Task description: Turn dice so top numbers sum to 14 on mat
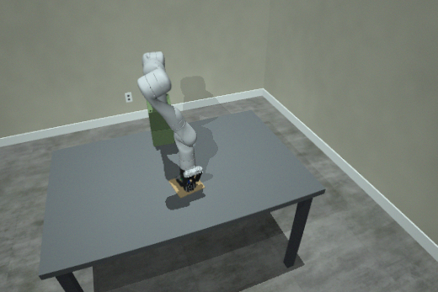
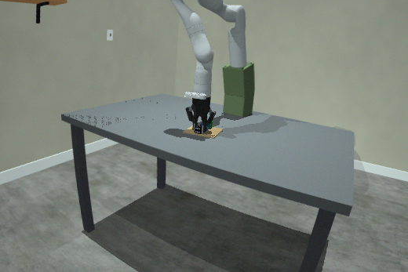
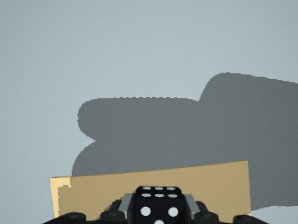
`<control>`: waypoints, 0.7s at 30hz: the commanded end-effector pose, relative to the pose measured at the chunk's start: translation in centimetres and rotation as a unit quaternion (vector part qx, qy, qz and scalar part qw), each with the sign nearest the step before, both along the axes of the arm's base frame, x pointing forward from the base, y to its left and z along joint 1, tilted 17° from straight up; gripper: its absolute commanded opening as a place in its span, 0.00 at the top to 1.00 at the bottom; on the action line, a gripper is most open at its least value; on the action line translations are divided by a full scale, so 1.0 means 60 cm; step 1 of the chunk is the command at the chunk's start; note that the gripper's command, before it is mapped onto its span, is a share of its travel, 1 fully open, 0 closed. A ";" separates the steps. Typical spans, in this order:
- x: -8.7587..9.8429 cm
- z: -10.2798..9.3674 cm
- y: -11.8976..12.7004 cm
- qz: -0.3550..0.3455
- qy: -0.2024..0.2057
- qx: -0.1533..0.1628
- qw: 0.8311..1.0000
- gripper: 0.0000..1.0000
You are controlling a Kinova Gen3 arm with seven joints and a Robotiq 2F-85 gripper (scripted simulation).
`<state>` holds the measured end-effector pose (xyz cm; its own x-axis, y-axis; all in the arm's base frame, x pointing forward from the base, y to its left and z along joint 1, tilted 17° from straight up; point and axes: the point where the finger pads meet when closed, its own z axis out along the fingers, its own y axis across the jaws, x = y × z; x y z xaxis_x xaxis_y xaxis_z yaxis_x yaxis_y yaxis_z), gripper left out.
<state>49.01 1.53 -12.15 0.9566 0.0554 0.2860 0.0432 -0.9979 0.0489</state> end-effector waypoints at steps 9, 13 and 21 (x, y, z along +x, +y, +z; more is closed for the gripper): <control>0.001 0.001 0.000 0.000 -0.001 0.000 1.000 0.54; 0.001 0.001 0.000 0.000 -0.001 0.000 1.000 0.54; 0.000 0.005 0.000 0.000 -0.001 0.000 1.000 0.54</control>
<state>48.95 1.53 -12.12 0.9569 0.0549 0.2850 0.0428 -0.9979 0.0486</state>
